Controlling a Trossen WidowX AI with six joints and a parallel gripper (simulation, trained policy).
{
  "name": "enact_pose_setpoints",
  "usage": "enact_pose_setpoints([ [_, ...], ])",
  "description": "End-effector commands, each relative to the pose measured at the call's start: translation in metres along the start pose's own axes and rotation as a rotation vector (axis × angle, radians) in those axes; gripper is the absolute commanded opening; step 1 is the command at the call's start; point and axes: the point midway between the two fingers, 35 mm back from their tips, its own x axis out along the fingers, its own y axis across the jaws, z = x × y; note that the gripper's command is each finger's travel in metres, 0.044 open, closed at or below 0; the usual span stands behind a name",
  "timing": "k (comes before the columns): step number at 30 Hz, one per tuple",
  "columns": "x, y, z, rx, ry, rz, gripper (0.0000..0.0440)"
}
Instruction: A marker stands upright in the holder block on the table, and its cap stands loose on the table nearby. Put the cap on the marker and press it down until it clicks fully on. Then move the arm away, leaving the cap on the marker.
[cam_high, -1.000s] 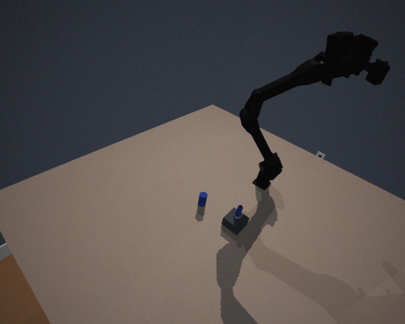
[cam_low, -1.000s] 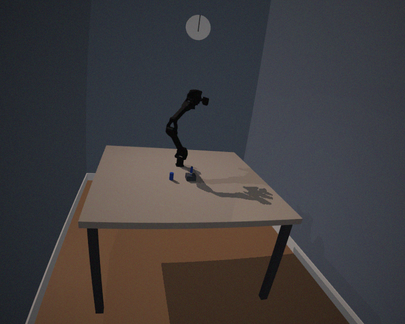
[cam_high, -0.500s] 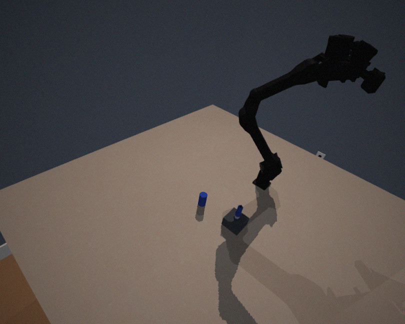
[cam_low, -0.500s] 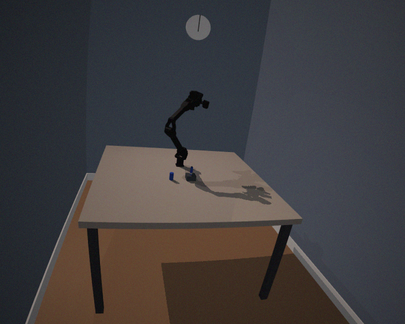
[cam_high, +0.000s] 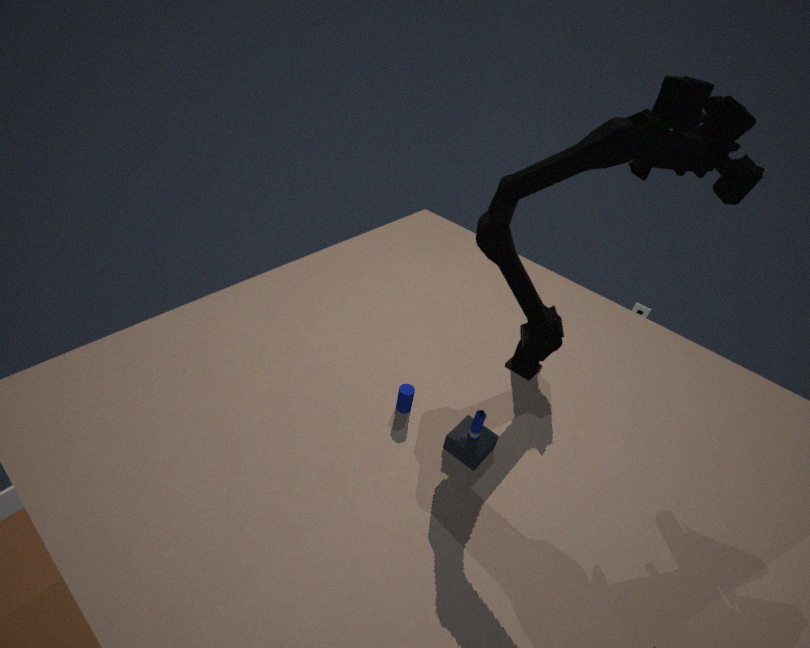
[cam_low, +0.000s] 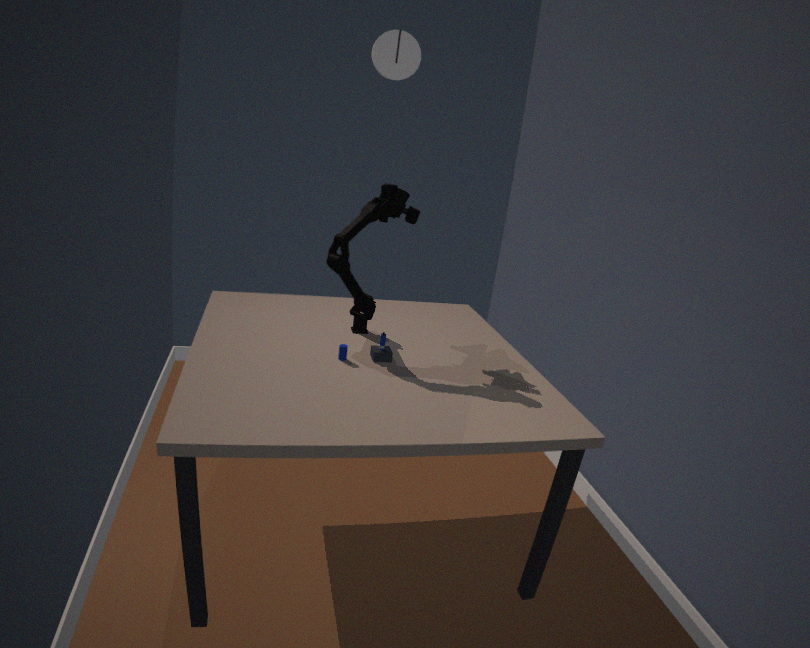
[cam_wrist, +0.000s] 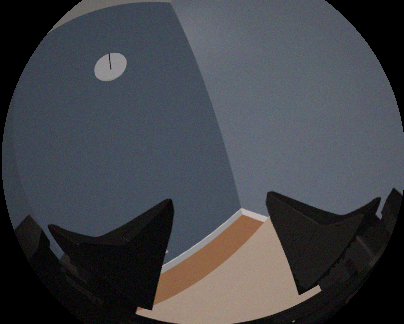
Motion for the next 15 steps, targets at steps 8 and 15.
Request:
enact_pose_setpoints([
  [8,-0.002,-0.015,-0.014,0.045,0.063,-0.063,0.0320],
  [15,-0.004,-0.026,-0.024,0.075,0.105,-0.110,0.0321],
])
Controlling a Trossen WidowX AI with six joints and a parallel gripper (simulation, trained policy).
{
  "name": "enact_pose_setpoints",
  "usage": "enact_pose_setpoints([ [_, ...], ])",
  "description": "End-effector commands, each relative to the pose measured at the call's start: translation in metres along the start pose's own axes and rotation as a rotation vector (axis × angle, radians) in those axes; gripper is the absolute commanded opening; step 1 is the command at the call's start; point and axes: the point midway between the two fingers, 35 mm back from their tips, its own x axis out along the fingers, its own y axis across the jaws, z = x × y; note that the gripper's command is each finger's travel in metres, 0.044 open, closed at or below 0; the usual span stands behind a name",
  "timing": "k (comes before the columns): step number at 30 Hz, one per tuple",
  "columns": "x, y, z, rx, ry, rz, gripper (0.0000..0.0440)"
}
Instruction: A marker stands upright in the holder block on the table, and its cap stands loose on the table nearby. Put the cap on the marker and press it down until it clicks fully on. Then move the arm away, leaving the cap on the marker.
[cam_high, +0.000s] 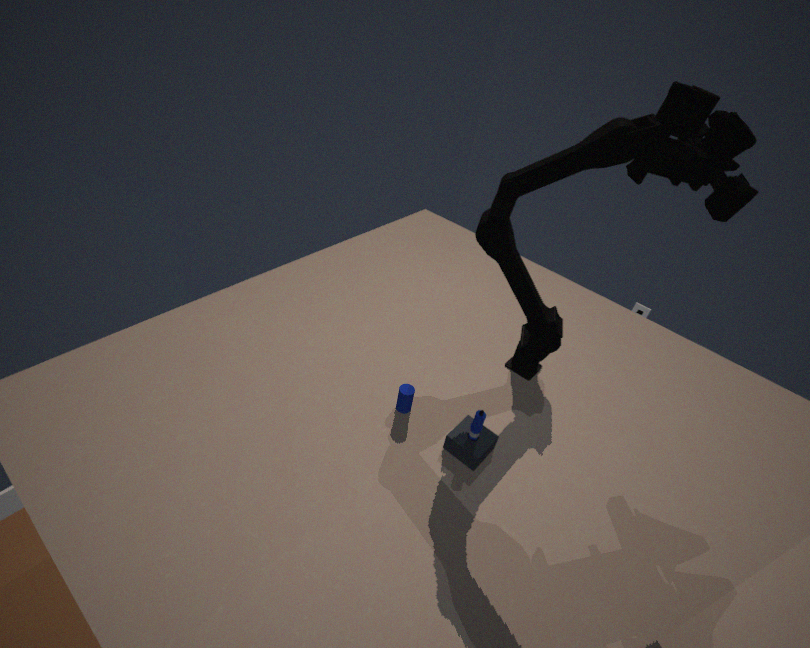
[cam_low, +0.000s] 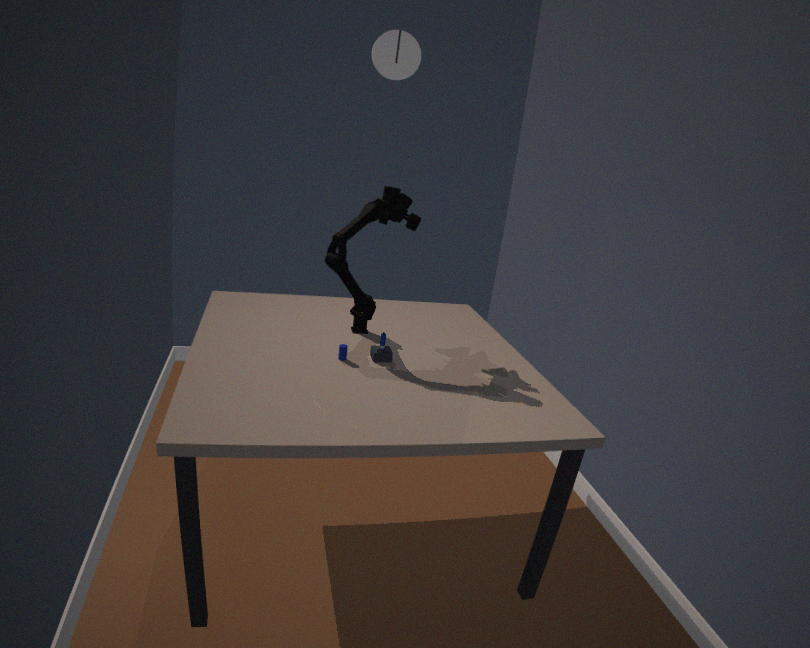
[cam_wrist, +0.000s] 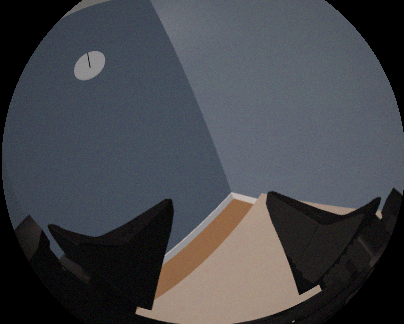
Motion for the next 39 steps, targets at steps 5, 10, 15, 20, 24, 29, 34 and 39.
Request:
enact_pose_setpoints([
  [5,0.001,-0.012,-0.009,0.035,0.042,-0.046,0.0322],
  [10,0.001,-0.021,-0.015,0.058,0.069,-0.081,0.0322],
  [15,0.000,-0.030,-0.021,0.082,0.096,-0.116,0.0323],
  [20,0.000,-0.039,-0.027,0.106,0.121,-0.151,0.0324],
  [24,-0.001,-0.046,-0.031,0.125,0.140,-0.178,0.0324],
  [29,-0.002,-0.055,-0.037,0.149,0.163,-0.213,0.0325],
  [34,-0.003,-0.065,-0.042,0.172,0.185,-0.247,0.0325],
  [39,-0.005,-0.074,-0.046,0.195,0.205,-0.281,0.0326],
])
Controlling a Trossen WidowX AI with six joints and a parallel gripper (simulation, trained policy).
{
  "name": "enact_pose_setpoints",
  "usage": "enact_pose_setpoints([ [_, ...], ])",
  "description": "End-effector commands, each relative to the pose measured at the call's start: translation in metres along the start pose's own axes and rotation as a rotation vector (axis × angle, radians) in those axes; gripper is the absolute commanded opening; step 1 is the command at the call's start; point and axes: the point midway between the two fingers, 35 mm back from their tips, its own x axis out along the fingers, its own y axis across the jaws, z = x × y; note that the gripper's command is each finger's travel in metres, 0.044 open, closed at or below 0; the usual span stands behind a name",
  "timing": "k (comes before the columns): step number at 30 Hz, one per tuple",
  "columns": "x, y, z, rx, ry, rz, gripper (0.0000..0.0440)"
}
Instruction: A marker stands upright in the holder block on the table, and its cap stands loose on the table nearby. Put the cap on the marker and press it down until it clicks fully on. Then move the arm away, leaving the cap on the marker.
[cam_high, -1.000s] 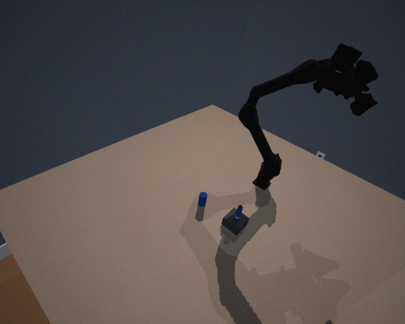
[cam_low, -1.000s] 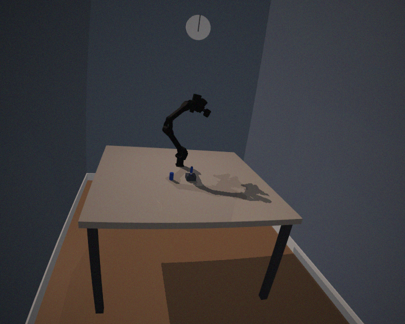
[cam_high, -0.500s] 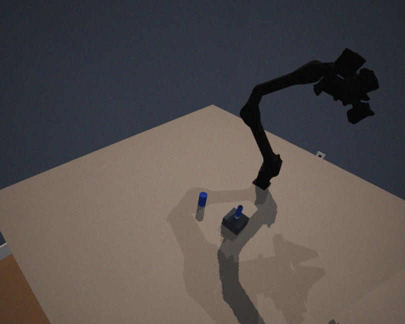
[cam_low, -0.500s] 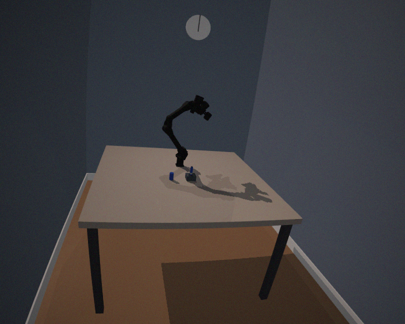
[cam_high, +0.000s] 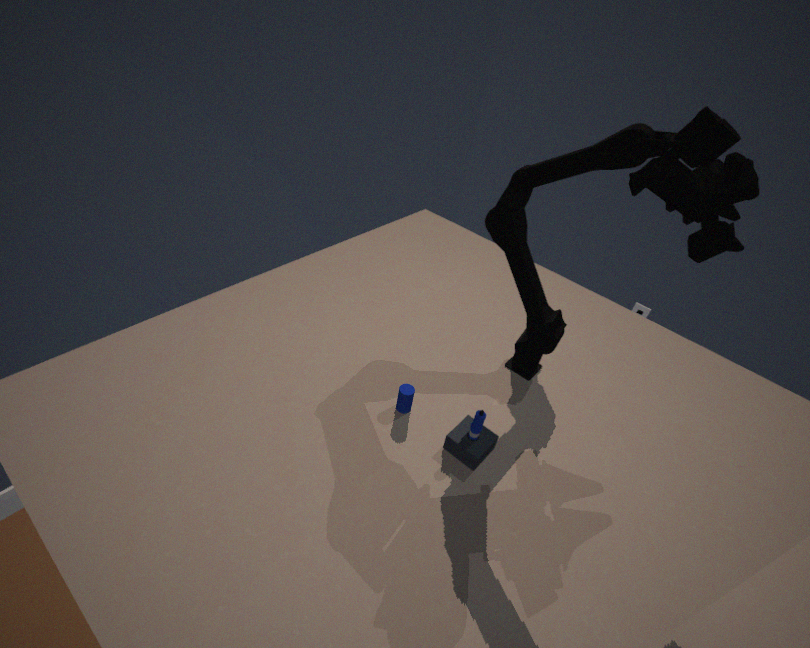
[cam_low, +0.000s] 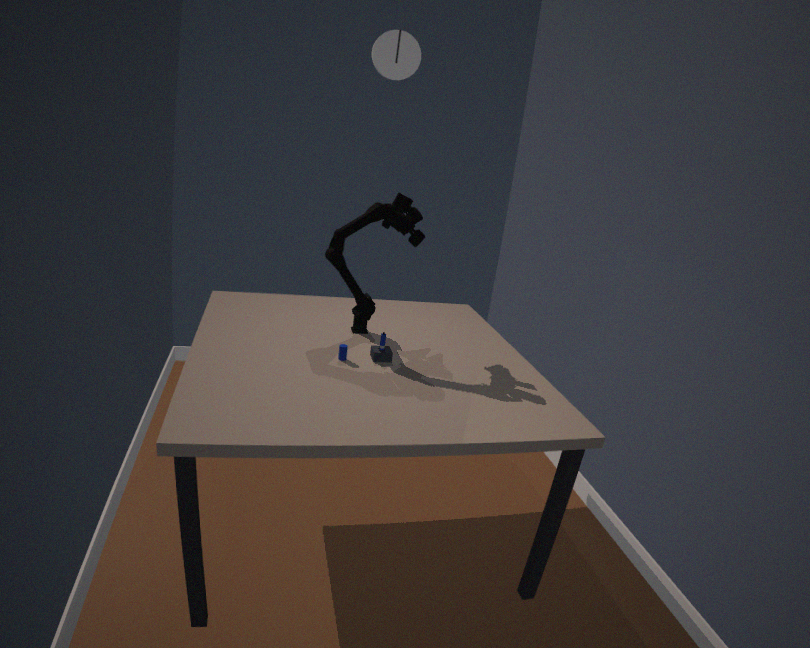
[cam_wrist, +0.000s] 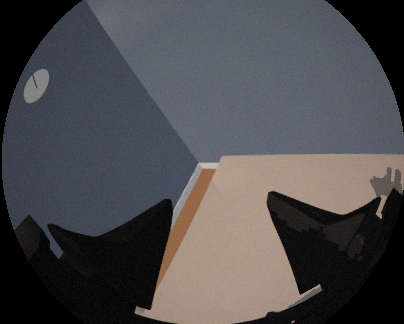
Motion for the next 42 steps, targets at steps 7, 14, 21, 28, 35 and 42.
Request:
enact_pose_setpoints([
  [7,0.004,-0.019,-0.005,0.041,0.037,-0.058,0.0327],
  [14,0.004,-0.034,-0.007,0.073,0.060,-0.103,0.0328],
  [21,0.004,-0.050,-0.010,0.106,0.080,-0.148,0.0328],
  [28,0.003,-0.065,-0.012,0.139,0.098,-0.191,0.0329],
  [35,0.001,-0.081,-0.014,0.173,0.112,-0.233,0.0329],
  [42,-0.002,-0.097,-0.015,0.207,0.124,-0.274,0.0329],
])
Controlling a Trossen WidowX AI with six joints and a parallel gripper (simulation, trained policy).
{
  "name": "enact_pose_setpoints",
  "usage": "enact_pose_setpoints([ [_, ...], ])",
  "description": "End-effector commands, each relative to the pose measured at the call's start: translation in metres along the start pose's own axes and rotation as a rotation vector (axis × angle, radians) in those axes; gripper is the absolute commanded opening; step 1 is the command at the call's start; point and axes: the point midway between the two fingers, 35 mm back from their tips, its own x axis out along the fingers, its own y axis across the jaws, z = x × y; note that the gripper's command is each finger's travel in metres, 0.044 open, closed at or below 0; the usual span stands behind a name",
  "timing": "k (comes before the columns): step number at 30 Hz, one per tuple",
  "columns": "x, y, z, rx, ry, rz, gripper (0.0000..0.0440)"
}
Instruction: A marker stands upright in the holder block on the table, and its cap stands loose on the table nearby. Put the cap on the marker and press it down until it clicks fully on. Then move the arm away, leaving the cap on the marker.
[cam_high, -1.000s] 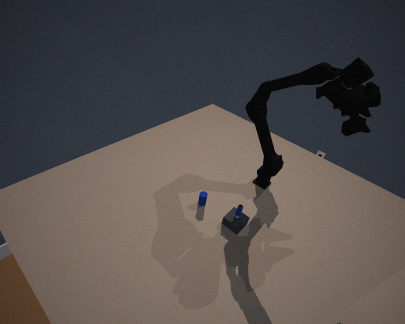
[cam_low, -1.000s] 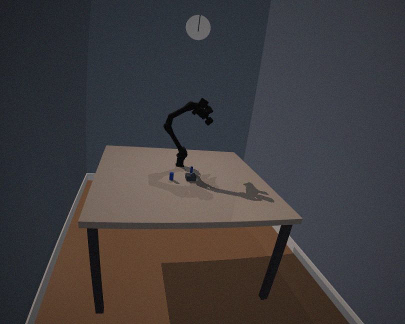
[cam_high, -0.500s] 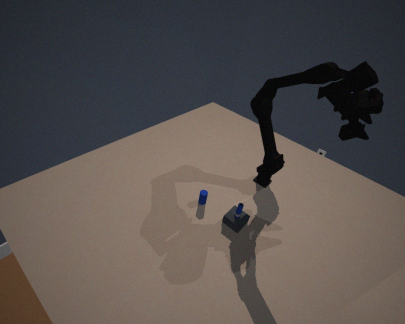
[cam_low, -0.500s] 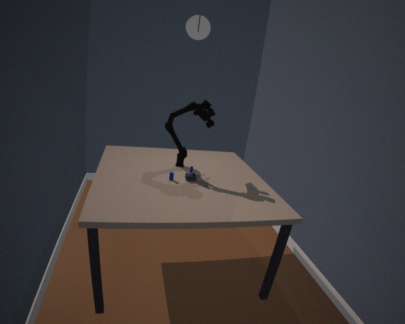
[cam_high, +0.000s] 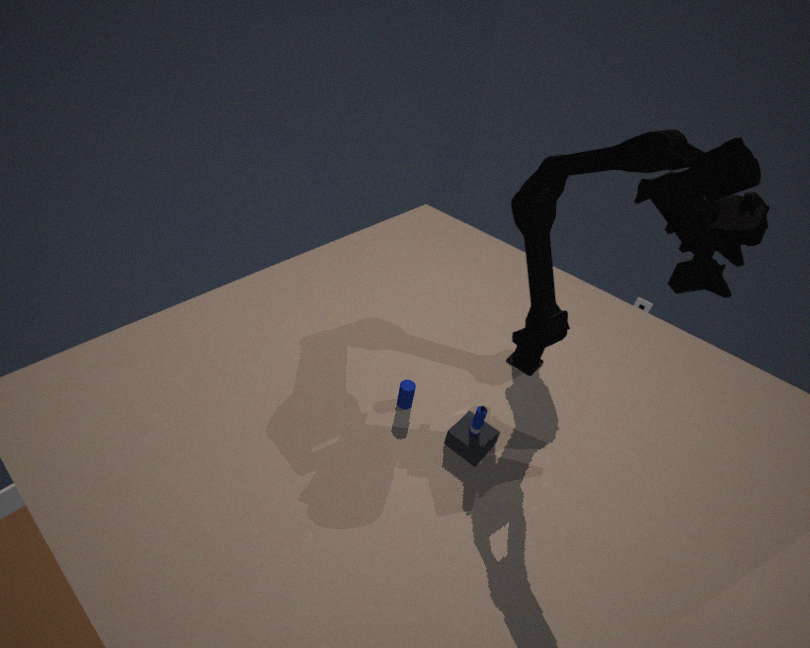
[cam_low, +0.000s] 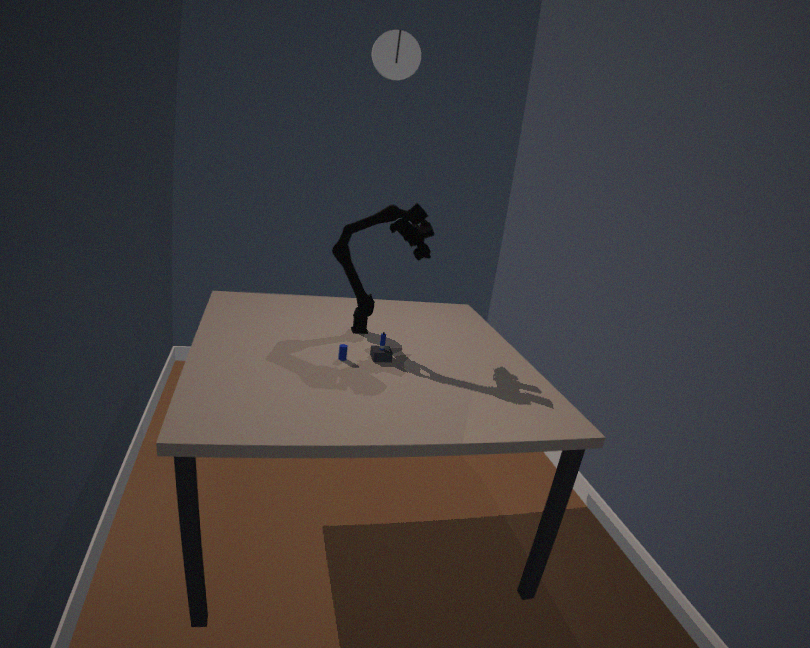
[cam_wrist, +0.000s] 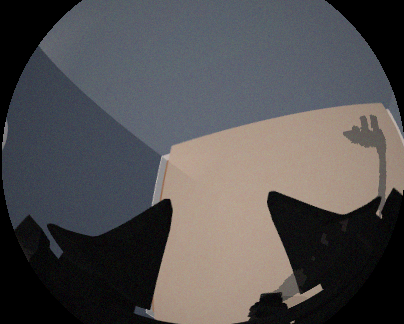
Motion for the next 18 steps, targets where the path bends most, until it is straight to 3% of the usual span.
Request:
enact_pose_setpoints([
  [1,0.001,-0.007,0.001,0.015,0.008,-0.015,0.0329],
  [18,-0.001,-0.048,0.004,0.104,0.027,-0.106,0.0330],
])
